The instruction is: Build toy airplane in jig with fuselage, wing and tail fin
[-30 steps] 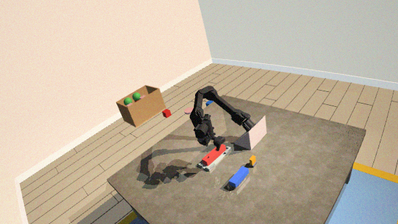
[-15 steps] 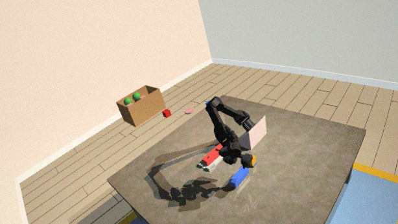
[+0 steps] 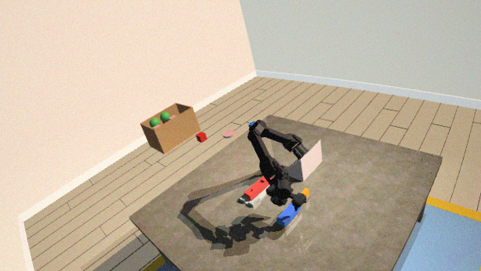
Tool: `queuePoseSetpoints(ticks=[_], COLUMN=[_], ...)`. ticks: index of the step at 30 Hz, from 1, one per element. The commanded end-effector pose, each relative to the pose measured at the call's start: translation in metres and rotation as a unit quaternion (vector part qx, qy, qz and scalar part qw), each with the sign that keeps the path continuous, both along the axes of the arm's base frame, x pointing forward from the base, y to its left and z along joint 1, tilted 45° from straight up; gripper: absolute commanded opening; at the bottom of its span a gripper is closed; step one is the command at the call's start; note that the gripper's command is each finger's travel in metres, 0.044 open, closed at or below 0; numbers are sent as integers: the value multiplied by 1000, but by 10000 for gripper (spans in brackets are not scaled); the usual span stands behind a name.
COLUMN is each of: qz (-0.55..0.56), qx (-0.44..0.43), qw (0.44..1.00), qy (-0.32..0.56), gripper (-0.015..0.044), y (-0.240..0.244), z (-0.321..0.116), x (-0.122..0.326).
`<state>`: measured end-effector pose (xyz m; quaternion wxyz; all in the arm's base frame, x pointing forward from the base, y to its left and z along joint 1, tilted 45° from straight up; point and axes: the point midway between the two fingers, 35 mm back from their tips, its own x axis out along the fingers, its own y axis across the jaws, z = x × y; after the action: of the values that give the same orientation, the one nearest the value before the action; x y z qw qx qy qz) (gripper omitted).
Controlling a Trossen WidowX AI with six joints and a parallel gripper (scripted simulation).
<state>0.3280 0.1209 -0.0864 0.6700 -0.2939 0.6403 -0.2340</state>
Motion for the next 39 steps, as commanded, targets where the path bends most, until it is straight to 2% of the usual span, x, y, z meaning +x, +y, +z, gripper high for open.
queuePoseSetpoints(ticks=[1,30,39], qz=[4,4,4], qx=[-2,-3,-3], qw=[1000,1000,1000], qy=[0,0,0], gripper=[440,440,204], y=[-7,-37,-37], z=[-7,-38,-38], x=[1,4,4])
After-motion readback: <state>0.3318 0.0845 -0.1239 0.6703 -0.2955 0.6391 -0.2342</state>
